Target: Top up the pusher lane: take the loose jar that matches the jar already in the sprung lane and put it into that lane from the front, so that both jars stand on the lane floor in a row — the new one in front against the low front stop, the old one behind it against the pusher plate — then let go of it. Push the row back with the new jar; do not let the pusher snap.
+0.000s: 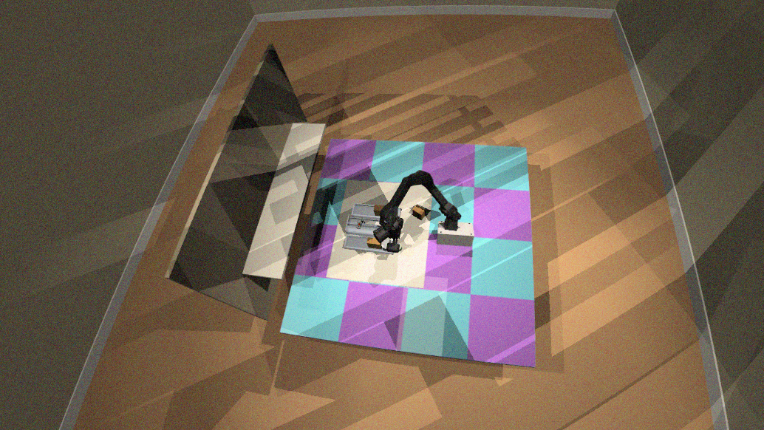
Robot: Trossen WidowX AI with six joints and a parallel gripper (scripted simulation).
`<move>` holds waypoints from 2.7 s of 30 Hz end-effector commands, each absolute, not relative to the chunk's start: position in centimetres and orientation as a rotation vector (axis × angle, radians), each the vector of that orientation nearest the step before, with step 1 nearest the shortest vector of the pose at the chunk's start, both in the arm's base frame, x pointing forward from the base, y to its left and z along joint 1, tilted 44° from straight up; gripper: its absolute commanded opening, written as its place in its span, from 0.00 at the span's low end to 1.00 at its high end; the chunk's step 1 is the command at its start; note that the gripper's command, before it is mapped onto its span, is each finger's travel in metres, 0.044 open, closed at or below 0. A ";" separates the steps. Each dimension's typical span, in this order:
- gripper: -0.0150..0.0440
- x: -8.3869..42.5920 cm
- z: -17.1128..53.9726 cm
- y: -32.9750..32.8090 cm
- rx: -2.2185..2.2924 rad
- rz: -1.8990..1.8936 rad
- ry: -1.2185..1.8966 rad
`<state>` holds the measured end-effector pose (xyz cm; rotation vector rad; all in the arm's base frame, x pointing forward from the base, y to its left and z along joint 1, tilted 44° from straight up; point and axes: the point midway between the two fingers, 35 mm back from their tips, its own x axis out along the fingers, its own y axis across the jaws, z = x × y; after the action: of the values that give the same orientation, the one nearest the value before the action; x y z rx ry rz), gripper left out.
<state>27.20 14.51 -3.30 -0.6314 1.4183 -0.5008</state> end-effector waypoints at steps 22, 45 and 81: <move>1.00 27.4 -7.3 11.1 -0.660 -0.501 1.418; 0.82 27.6 -9.3 9.1 -0.661 -0.502 1.417; 0.25 27.2 -3.4 15.7 -0.647 -0.478 1.414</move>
<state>27.18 14.43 -4.78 -0.6497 1.4134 -0.4672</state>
